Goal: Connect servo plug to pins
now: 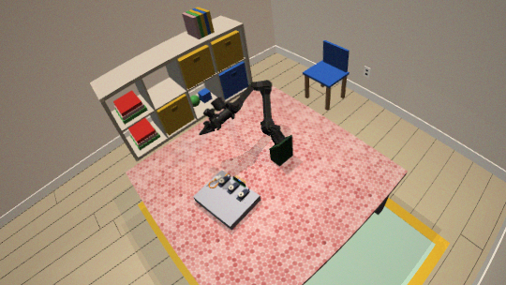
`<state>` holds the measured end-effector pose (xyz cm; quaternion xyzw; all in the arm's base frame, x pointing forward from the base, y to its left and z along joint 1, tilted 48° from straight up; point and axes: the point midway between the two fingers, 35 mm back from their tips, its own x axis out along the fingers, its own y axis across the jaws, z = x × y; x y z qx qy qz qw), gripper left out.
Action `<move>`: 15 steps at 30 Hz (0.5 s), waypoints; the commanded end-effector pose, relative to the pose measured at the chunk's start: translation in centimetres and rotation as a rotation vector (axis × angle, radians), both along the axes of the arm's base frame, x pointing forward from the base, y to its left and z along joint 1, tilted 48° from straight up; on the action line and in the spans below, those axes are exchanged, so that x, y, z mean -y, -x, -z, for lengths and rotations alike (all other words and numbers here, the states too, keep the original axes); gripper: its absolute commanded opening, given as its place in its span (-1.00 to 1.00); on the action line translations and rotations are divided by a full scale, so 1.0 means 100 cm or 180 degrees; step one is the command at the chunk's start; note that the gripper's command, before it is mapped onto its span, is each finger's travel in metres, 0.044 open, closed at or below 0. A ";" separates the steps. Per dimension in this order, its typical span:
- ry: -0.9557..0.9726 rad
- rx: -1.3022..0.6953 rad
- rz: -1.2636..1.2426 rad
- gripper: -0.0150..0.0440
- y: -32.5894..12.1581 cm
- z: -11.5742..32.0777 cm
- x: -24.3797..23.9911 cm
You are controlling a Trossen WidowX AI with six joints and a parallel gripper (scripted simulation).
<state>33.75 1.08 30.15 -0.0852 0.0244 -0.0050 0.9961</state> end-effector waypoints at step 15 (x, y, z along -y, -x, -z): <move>-0.1522 -0.0133 0.0322 -0.10 -0.004 -0.002 0.020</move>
